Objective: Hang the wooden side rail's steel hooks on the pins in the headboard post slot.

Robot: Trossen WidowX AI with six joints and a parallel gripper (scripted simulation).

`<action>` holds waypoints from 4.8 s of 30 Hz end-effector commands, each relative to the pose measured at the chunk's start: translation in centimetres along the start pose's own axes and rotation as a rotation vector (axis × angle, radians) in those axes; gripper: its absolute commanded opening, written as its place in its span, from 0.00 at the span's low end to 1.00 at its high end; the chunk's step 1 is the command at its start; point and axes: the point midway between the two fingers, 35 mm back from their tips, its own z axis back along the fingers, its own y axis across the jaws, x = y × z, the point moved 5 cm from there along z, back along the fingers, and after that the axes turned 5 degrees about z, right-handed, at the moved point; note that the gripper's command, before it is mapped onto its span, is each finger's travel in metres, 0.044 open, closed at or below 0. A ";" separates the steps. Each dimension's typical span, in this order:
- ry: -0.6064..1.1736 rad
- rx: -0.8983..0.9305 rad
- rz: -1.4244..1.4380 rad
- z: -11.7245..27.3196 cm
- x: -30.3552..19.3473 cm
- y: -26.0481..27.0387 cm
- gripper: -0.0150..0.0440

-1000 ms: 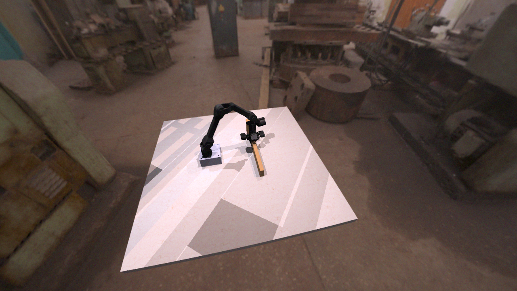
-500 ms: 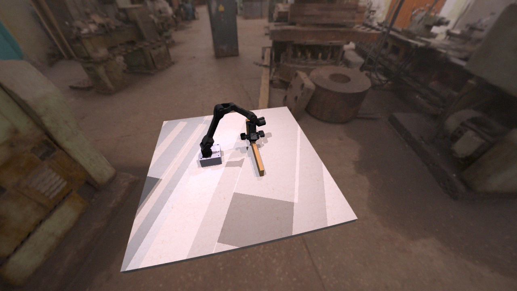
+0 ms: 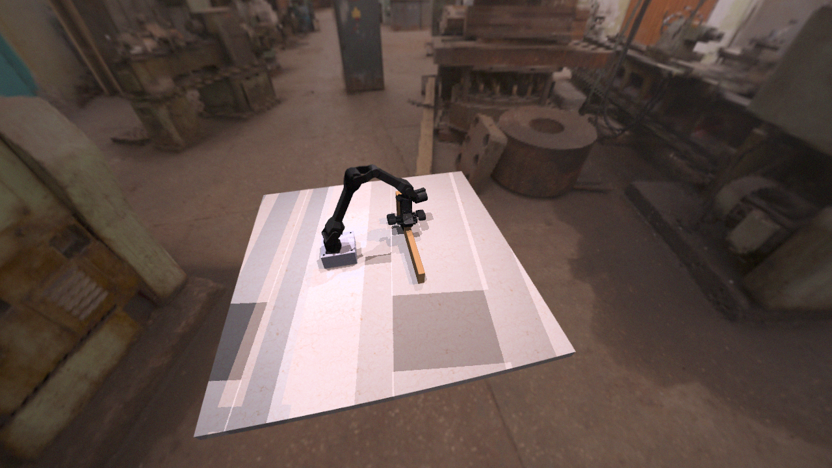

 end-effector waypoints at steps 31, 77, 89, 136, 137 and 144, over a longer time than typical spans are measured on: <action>0.006 0.008 -0.002 0.1 -0.5 0.1 0.25; 0.006 0.008 -0.002 -0.5 -0.6 0.0 0.25; 0.006 0.008 -0.002 -0.7 -0.6 0.0 0.25; 0.006 0.008 -0.002 2.9 -0.5 0.0 1.00; 0.006 0.008 -0.002 2.9 -0.5 0.0 1.00; 0.003 0.008 -0.002 2.9 2.5 -0.4 1.00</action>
